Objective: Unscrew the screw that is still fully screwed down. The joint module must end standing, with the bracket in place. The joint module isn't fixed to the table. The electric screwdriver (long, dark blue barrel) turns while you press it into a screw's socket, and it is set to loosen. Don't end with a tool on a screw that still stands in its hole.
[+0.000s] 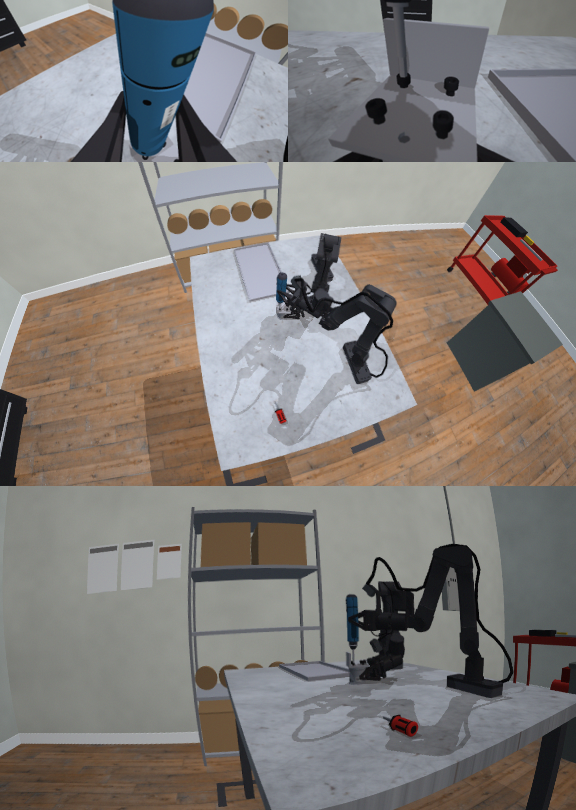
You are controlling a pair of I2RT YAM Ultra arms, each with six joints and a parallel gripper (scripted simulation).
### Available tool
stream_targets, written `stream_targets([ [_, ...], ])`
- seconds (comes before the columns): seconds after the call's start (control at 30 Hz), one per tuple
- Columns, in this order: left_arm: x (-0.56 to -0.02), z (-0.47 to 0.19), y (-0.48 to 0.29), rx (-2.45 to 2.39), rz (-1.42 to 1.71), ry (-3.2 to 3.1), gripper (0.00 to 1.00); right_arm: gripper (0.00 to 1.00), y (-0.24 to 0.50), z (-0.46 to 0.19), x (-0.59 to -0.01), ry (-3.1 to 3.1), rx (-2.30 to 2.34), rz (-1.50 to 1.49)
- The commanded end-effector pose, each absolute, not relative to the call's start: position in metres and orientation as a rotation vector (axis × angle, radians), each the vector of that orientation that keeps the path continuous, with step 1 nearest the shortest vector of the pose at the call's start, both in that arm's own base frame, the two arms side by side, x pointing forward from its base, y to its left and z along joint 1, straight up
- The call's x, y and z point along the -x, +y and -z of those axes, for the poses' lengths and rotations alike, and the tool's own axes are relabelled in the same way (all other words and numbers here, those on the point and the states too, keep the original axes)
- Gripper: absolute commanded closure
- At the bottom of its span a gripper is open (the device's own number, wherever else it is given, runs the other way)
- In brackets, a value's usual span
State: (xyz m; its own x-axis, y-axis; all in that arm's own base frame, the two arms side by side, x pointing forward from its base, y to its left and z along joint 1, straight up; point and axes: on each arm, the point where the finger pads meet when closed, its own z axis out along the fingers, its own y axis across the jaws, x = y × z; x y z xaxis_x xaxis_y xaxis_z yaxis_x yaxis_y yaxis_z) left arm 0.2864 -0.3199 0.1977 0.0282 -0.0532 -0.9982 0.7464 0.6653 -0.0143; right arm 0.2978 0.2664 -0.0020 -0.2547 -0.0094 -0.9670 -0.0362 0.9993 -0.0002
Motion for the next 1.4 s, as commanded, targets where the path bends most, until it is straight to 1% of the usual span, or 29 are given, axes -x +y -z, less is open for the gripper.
stream_targets([
  [0.0, -0.290, -0.216, -0.323, -0.600, 0.696, 1.369, 0.58, 0.41, 0.268, -0.001, -0.299, 1.823, 0.025, -0.034],
  [0.97, -0.292, -0.214, -0.324, -0.597, 0.699, 1.366, 0.58, 0.41, 0.268, -0.001, -0.299, 1.823, 0.025, -0.034],
  [1.33, -0.291, -0.218, -0.324, -0.592, 0.702, 1.356, 0.58, 0.41, 0.268, -0.001, -0.299, 1.823, 0.025, -0.034],
  [1.37, -0.290, -0.227, -0.322, -0.584, 0.706, 1.338, 0.58, 0.41, 0.268, -0.001, -0.299, 1.823, 0.025, -0.034],
])
